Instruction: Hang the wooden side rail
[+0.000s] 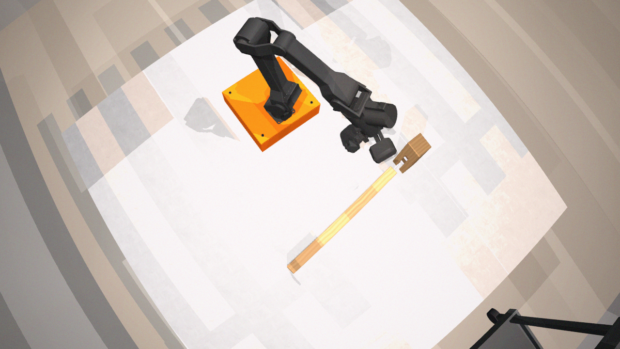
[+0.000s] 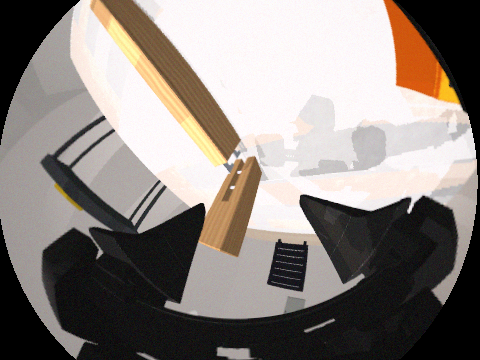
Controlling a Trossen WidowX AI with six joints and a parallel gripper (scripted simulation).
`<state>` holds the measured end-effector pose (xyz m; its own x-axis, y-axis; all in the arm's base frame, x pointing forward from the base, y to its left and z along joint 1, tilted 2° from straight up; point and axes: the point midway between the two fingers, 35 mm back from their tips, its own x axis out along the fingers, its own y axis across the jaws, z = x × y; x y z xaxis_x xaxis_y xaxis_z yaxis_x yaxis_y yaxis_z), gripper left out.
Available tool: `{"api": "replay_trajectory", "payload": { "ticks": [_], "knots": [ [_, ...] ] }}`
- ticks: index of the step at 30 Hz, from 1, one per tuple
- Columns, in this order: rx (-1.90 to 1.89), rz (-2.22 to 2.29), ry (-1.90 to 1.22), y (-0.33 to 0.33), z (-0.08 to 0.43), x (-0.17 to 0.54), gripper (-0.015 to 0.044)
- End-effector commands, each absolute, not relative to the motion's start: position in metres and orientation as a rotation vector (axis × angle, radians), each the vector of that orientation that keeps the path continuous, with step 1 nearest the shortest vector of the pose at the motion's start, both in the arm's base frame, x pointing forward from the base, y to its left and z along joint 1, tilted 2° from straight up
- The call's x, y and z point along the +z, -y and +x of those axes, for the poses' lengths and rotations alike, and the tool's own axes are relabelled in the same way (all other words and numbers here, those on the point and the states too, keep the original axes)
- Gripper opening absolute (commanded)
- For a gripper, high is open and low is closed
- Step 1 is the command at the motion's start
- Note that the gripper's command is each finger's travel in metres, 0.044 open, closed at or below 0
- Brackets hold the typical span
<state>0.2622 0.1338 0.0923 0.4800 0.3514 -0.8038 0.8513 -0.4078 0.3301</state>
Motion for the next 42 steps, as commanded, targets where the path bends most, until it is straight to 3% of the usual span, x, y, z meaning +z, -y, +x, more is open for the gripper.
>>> {"api": "replay_trajectory", "payload": {
  "ticks": [1,21,42],
  "knots": [
    [-0.544,1.636,-1.110,-0.126,0.271,0.089,0.0440],
    [0.338,0.611,-1.069,-0.101,0.291,0.088,0.0440],
    [0.901,-0.187,-0.670,-0.084,0.298,0.089,0.0440]
  ]
}}
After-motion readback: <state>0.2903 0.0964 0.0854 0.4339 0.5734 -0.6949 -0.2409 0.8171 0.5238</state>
